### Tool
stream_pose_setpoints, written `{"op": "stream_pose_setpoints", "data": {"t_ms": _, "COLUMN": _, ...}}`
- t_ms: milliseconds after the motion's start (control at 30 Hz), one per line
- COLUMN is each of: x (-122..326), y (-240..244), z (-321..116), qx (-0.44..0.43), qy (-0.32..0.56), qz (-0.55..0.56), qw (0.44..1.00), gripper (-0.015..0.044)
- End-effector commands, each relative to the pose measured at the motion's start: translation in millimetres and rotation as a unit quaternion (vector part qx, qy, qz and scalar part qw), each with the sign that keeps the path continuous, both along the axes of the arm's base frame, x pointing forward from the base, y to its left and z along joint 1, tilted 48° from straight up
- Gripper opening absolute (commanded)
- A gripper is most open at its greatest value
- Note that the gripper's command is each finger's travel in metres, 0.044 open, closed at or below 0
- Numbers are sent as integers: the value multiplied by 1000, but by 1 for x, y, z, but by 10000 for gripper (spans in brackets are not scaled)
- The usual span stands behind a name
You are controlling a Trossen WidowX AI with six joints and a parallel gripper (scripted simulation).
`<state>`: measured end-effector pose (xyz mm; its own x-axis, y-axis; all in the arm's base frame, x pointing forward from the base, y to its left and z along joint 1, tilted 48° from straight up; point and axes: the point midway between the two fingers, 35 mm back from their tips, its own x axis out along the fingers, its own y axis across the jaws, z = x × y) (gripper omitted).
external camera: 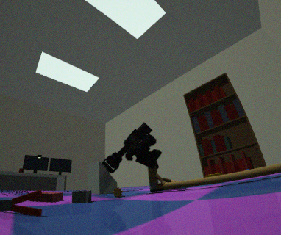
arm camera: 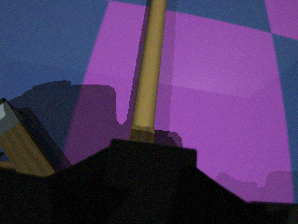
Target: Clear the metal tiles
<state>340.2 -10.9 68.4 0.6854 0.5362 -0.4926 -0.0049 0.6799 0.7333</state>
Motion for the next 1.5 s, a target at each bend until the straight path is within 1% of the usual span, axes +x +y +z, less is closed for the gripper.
{"op": "stream_pose_setpoints", "data": {"t_ms": 0, "x": -1, "y": -6, "z": -4, "qx": -1, "qy": 1, "qz": -5, "qw": 1000, "gripper": 0}}
{"op": "stream_pose_setpoints", "data": {"t_ms": 967, "x": -8, "y": -26, "z": -30, "qx": -1, "qy": 5, "qz": -9, "qw": 1000, "gripper": 0}}
{"op": "stream_pose_setpoints", "data": {"t_ms": 1467, "x": 13, "y": -31, "z": -30, "qx": -1, "qy": 5, "qz": -10, "qw": 1000, "gripper": 0}}
